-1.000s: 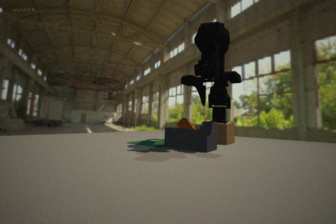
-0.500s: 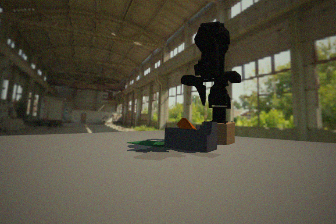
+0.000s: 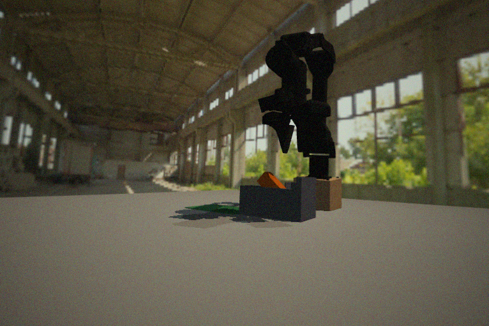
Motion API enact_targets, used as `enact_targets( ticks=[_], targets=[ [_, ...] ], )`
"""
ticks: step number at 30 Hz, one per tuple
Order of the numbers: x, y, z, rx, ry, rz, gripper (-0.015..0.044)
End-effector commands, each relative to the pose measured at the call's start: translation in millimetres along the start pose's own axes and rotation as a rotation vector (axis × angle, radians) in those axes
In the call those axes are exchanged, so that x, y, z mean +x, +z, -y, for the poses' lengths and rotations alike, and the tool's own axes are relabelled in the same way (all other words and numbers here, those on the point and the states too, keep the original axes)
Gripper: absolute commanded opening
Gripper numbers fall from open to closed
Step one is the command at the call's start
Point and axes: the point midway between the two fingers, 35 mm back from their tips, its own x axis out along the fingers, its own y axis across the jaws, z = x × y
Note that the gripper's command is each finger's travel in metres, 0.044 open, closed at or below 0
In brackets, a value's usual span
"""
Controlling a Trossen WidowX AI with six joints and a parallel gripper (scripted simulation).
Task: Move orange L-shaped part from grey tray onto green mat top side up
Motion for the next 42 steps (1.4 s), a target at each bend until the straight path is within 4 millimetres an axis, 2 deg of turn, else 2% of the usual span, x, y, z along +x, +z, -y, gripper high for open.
enact_targets(
  ticks=[1, 4, 6, 16, 23, 29, 42],
  targets=[
    [-1, 17, 24, 0.597, -0.006, -0.006, 0.028],
    [-2, 27, 40, 0.948, -0.01, -0.005, 0.028],
    [-2, 29, 43, 1.03, -0.011, -0.004, 0.028],
    [-1, 29, 43, 1.03, -0.011, -0.004, 0.028],
    [27, 28, 44, 1.03, -0.011, -0.004, 0.028],
    [31, 28, 43, 1.03, -0.011, -0.004, 0.028],
    [52, 29, 43, 1.03, -0.011, -0.004, 0.028]
  ],
)
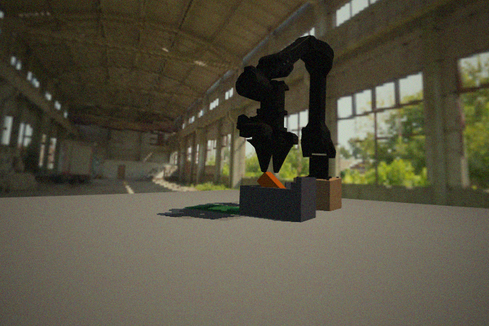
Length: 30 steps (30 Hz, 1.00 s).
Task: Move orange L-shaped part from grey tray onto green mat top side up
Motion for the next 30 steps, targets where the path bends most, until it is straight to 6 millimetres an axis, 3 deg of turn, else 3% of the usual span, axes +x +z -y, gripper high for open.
enact_targets(
  ticks=[1, 18, 23, 30],
  targets=[
    [8, -1, 1, 0.004, -0.003, -0.005, 0.028],
    [31, -1, 2, 0.004, -0.004, -0.005, 0.028],
    [28, 0, 2, 0.0, -0.002, -0.001, 0.0149],
    [28, 0, 2, 0.0, -0.002, -0.001, 0.0102]
  ],
)
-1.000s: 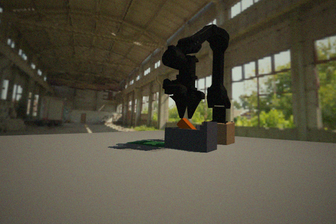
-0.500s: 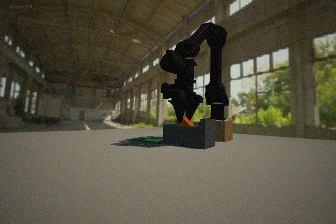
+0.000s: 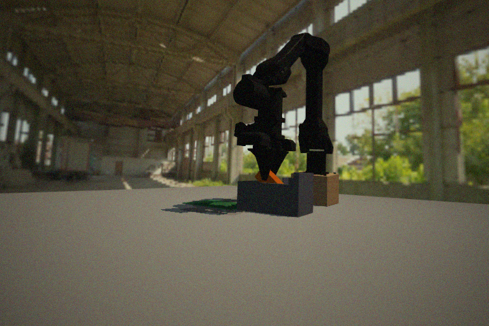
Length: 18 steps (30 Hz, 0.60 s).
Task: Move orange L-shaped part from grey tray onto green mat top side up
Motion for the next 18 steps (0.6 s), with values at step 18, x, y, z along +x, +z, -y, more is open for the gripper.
enact_targets(
  ticks=[18],
  targets=[
    [-8.4, -0.2, -0.1, 0.001, 0.0, -0.002, 0.0]
  ],
)
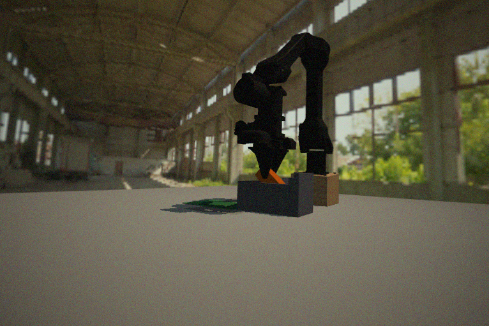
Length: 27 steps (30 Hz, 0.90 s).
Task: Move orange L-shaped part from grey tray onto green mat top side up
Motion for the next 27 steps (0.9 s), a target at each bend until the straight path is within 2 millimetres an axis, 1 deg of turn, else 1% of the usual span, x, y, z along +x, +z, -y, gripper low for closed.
enact_targets(
  ticks=[1, 27],
  targets=[
    [-6, 0, -1, 0.001, 0.002, -0.002, 0.0],
    [-47, 0, 0, 0.003, 0.002, -0.004, 0.0]
  ],
)
